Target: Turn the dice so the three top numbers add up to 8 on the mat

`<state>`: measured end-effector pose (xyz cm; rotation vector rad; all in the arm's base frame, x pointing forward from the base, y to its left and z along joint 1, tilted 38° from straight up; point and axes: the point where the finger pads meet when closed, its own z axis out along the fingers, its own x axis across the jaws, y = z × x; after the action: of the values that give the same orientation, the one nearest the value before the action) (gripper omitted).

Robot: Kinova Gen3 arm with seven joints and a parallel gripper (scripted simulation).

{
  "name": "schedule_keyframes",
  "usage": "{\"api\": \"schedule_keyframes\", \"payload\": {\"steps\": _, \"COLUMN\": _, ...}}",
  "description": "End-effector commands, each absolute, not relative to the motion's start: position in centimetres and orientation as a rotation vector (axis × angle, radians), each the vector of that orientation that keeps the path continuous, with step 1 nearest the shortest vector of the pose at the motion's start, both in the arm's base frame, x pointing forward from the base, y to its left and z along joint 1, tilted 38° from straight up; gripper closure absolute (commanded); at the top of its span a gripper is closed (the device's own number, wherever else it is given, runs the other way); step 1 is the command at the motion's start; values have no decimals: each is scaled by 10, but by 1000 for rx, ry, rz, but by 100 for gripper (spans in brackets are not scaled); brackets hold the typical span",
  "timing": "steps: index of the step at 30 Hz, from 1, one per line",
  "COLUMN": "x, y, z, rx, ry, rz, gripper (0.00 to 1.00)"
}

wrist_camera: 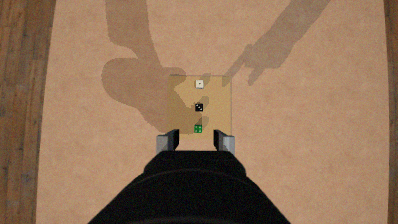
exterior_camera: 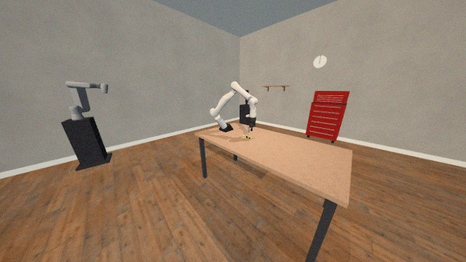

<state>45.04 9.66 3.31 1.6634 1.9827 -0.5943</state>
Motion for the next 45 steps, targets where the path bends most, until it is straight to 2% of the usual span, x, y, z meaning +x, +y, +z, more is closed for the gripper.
{"api": "schedule_keyframes", "payload": {"steps": 1, "x": 450, "y": 100, "z": 35, "rx": 1667, "ry": 1981, "rz": -590, "gripper": 0}}
{"api": "schedule_keyframes", "payload": {"steps": 13, "x": 450, "y": 103, "z": 39, "rx": 1667, "ry": 1981, "rz": -590, "gripper": 0}}
{"api": "schedule_keyframes", "payload": {"steps": 33, "x": 443, "y": 149, "z": 98, "rx": 1667, "ry": 1981, "rz": -590, "gripper": 0}}
{"api": "schedule_keyframes", "payload": {"steps": 45, "x": 443, "y": 152, "z": 102, "rx": 1667, "ry": 1981, "rz": -590, "gripper": 0}}
